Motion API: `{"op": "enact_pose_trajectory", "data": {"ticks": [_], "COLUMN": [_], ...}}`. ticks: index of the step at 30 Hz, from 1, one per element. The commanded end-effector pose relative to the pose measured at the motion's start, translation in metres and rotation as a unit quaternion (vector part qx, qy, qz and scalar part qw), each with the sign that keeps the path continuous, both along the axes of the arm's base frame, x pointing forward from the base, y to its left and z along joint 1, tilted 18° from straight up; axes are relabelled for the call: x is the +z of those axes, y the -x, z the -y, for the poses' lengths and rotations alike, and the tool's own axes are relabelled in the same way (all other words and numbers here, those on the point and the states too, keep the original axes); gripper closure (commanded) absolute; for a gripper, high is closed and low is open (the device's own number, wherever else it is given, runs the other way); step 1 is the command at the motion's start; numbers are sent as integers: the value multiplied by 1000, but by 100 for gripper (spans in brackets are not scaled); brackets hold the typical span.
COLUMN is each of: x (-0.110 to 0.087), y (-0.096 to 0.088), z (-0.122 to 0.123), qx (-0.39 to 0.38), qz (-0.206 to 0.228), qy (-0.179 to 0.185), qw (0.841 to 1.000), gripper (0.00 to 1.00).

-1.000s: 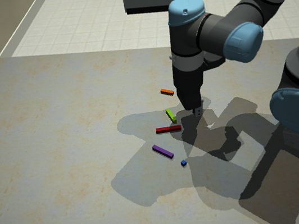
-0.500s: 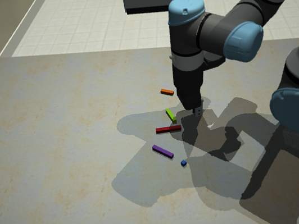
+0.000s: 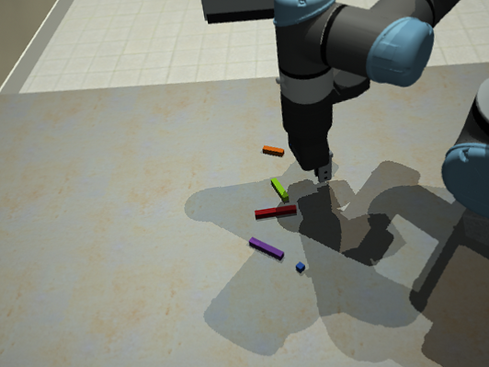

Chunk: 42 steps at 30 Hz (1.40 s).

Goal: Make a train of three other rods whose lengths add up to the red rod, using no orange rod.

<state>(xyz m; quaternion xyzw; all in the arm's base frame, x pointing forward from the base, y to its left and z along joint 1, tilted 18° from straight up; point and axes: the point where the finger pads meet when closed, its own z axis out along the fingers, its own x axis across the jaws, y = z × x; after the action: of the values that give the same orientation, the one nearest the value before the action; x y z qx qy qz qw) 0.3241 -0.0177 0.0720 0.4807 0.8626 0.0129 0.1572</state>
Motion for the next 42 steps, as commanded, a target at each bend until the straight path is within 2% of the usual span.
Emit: {"op": "enact_pose_trajectory", "data": {"ticks": [1, 17, 26, 42], "x": [13, 65, 73, 73], "y": [4, 19, 21, 21], "z": [-2, -9, -10, -11], "qx": [0, 0, 0, 2], "qz": [1, 1, 1, 0], "qy": [0, 0, 0, 1], "qw": [1000, 1000, 1000, 1000], "gripper": [76, 76, 76, 76]}}
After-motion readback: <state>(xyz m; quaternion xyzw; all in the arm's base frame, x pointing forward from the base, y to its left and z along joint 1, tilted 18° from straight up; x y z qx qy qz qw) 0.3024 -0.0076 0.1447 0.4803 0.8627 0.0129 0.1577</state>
